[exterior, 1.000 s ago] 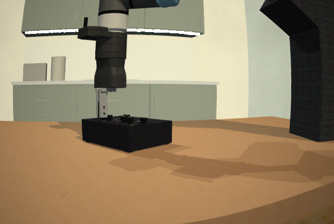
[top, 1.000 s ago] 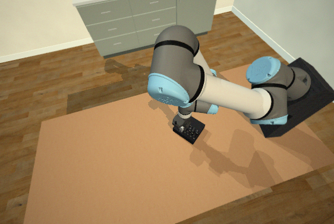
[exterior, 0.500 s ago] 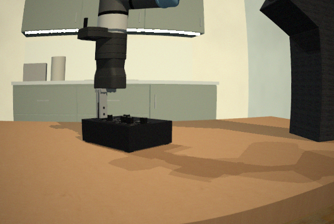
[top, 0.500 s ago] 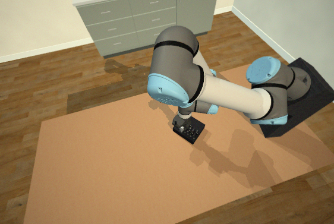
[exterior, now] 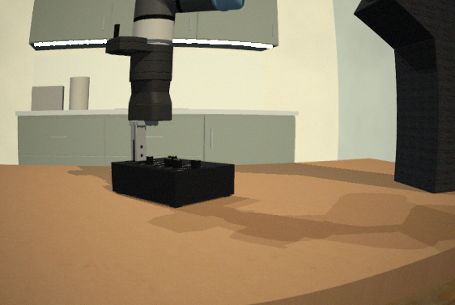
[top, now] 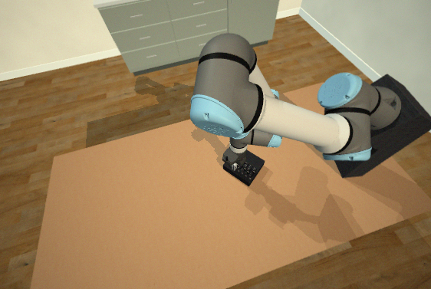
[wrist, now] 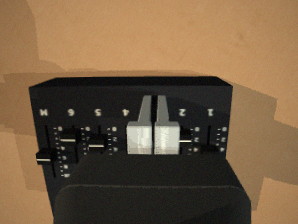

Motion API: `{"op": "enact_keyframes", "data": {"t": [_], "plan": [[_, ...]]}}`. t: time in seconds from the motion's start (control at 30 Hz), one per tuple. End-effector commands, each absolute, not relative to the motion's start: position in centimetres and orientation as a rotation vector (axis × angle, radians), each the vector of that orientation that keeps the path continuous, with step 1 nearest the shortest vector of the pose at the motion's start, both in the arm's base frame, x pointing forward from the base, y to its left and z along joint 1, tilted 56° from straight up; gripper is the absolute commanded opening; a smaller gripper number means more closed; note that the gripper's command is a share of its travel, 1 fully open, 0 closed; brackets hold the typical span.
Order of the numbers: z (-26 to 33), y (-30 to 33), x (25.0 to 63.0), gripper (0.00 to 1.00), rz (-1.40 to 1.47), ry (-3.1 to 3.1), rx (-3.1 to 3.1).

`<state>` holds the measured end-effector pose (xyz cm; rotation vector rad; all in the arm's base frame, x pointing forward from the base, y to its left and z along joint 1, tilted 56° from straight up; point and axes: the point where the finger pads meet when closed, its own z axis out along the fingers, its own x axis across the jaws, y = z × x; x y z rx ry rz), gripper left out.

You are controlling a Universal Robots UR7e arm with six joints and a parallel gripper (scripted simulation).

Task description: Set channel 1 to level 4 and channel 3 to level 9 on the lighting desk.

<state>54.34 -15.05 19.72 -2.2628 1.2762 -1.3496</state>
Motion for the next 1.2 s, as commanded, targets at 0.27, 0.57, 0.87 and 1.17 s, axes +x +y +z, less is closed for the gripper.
{"op": "enact_keyframes", "data": {"t": [0.27, 0.57, 0.87, 1.17], "plan": [[19.77, -15.23, 54.36, 0.0, -1.355, 1.273, -2.262], [19.65, -15.37, 54.24, 0.0, -1.355, 1.273, -2.262], [19.43, -15.6, 54.02, 0.0, -1.355, 1.273, -2.262], [19.23, -15.82, 53.81, 0.0, -1.355, 1.273, -2.262]]}}
